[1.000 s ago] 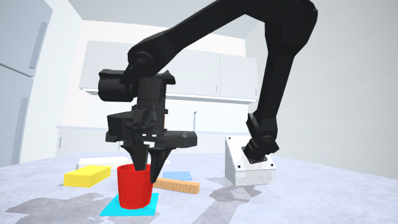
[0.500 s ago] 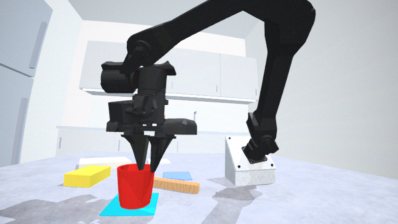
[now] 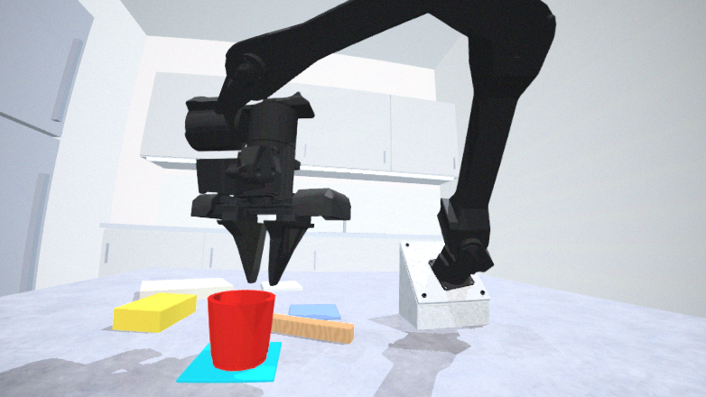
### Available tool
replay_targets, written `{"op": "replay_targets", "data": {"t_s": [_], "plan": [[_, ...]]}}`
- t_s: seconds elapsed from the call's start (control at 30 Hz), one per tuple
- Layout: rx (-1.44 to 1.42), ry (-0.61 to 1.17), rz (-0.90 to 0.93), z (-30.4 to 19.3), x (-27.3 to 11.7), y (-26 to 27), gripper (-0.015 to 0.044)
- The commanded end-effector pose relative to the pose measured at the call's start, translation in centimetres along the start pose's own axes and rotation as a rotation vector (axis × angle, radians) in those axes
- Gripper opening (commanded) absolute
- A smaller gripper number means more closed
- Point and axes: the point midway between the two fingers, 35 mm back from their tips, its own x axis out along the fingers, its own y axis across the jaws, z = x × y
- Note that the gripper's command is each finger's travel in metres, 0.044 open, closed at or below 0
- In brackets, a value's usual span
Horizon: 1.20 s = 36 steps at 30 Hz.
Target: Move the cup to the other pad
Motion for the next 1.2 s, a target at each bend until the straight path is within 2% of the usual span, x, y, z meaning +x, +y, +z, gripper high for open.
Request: {"op": "replay_targets", "data": {"t_s": [0.0, 0.37, 0.97, 1.17], "plan": [[0.0, 0.0, 0.0, 0.0, 0.0, 0.0, 0.0154], [0.0, 0.001, -0.001, 0.0, -0.5, -0.1, 0.044], [-0.004, 0.005, -0.002, 0.1, -6.2, -0.1, 0.044], [-0.001, 0.0, -0.006, 0.1, -6.0, -0.1, 0.044]]}}
